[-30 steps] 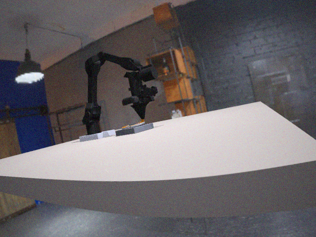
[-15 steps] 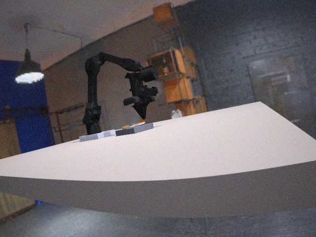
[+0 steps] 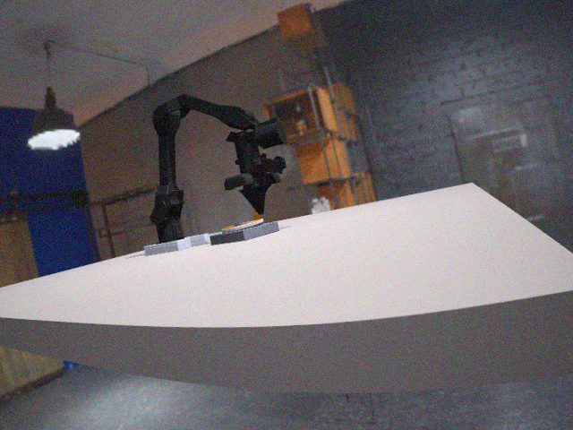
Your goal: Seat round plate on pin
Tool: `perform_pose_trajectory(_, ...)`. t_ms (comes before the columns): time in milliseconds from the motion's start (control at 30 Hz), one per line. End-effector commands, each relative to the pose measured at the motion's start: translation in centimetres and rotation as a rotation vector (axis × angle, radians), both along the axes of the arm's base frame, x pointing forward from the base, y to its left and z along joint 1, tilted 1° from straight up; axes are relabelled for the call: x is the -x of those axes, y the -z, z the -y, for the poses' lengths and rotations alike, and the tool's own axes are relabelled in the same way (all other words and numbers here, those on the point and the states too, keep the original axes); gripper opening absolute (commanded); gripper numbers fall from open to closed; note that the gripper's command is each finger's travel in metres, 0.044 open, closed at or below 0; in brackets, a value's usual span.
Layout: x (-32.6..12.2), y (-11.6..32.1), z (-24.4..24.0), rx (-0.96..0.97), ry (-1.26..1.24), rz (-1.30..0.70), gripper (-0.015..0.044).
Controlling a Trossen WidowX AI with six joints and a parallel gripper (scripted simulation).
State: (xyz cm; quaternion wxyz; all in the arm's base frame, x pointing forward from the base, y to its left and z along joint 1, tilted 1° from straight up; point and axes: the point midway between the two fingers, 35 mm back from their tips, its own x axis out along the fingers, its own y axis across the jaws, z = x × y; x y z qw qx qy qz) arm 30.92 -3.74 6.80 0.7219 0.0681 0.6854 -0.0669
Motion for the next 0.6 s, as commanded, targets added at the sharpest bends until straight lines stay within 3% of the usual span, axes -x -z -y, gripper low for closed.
perform_pose_trajectory(0,0.57,0.23,-0.51,-0.005,0.002,-0.011,0.0)
perform_pose_trajectory(567,1.38,0.32,-1.33,-0.006,0.002,-0.012,0.0)
